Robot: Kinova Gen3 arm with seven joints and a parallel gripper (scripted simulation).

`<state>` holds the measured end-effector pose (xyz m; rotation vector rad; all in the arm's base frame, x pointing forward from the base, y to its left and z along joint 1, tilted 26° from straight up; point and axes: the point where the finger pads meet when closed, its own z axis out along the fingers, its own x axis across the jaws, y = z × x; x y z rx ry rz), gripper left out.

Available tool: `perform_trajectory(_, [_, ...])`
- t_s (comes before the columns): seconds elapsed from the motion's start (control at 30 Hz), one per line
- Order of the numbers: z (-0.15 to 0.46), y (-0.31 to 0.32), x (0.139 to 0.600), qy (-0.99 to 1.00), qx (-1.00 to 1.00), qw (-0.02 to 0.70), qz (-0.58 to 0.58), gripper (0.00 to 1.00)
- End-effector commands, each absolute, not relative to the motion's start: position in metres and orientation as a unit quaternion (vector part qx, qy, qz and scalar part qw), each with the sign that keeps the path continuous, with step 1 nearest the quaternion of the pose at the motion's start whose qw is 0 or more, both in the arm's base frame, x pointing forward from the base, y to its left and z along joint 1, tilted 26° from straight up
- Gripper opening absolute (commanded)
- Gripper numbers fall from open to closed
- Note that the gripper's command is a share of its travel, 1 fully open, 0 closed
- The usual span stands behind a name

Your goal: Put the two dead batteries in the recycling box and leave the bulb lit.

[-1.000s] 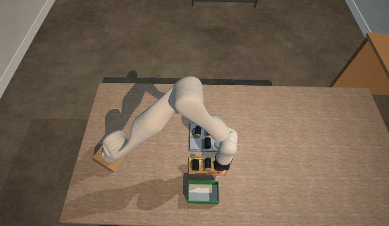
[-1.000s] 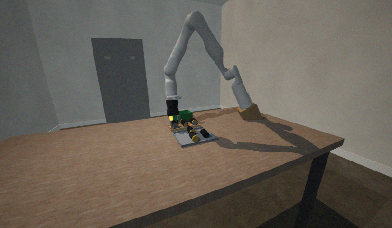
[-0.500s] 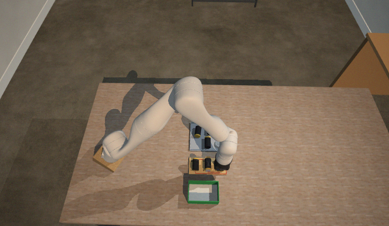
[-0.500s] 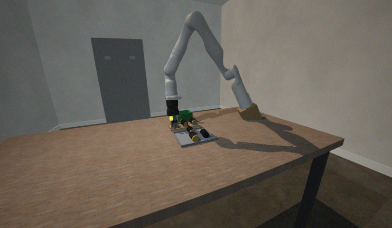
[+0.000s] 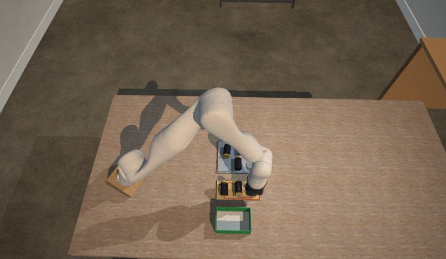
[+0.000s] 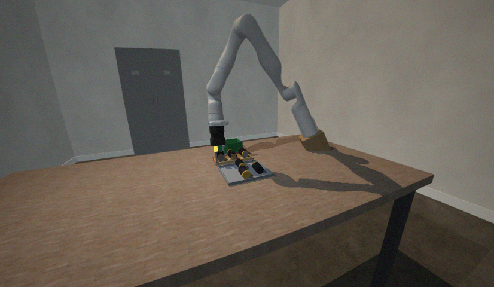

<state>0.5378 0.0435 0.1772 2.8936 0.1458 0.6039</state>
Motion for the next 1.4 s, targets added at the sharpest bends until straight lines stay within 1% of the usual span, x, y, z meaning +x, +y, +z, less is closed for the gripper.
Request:
perform_trajectory(0.0, [0.178,0.044,0.538,0.049,0.974,0.091,0.204,0.57])
perform_trajectory(0.3, [0.209,0.049,0.524,0.049,0.974,0.091,0.204,0.57])
perform_trajectory(0.93, [0.226,0.052,0.516,0.049,0.974,0.091,0.204,0.57])
perform_trajectory(1.37, [0.284,0.062,0.49,0.049,0.974,0.091,0.204,0.57])
